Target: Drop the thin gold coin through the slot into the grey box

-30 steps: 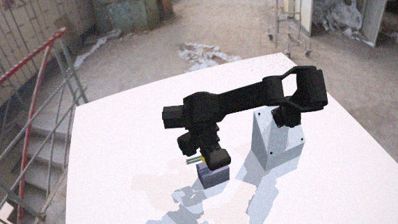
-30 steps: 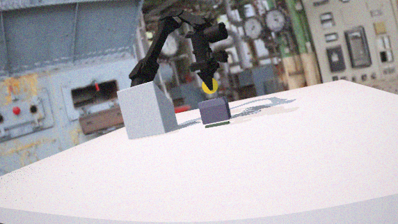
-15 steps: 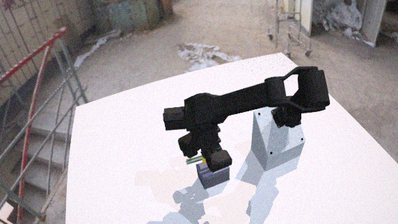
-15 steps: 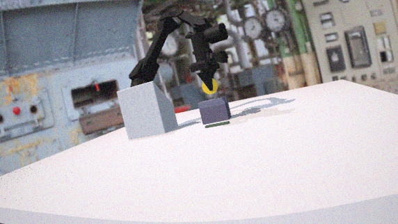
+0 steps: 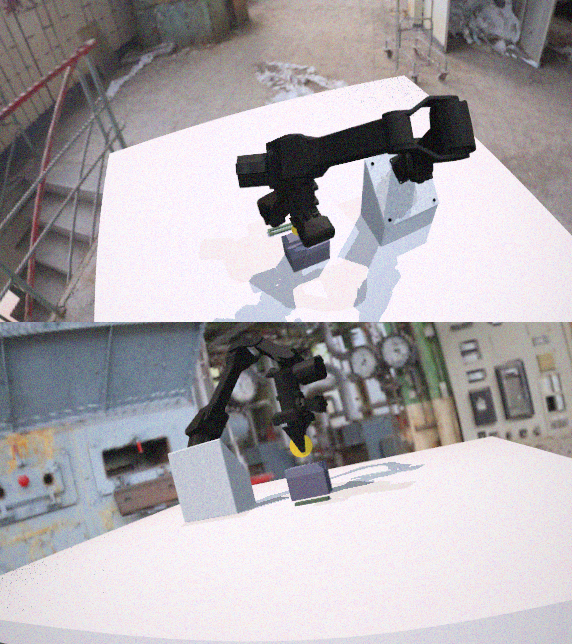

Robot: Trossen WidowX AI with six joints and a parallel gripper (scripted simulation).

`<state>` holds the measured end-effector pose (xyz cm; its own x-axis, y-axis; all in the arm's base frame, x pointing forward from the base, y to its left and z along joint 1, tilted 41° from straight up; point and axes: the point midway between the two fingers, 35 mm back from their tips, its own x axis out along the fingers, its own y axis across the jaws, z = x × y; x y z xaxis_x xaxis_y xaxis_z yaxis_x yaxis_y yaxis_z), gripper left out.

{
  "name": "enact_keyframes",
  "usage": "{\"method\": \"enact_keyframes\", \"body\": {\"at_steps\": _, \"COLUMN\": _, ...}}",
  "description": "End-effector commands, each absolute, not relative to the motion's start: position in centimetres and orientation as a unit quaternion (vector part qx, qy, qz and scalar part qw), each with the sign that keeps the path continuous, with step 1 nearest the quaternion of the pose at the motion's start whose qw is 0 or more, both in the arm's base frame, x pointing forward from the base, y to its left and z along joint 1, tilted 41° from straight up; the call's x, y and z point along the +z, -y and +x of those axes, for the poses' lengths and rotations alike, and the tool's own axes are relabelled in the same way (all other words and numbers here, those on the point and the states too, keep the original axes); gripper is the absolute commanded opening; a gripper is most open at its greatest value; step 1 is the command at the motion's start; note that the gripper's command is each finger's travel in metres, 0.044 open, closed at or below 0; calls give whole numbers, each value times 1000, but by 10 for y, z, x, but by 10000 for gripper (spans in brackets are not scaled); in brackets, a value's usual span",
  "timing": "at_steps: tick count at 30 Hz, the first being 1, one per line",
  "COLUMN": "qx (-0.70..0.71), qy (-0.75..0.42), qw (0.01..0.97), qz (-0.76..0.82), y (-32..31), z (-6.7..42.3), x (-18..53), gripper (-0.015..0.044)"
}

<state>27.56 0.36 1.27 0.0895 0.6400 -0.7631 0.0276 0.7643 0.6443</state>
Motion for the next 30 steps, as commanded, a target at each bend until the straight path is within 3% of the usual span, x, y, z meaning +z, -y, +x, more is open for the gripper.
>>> {"method": "enact_keyframes", "body": {"at_steps": 1, "qx": 222, "qy": -637, "qw": 690, "qz": 262, "y": -4, "z": 276, "x": 12, "gripper": 0}}
{"method": "enact_keyframes", "body": {"at_steps": 30, "qx": 219, "qy": -638, "qw": 689, "qz": 265, "y": -11, "z": 275, "x": 3, "gripper": 0}}
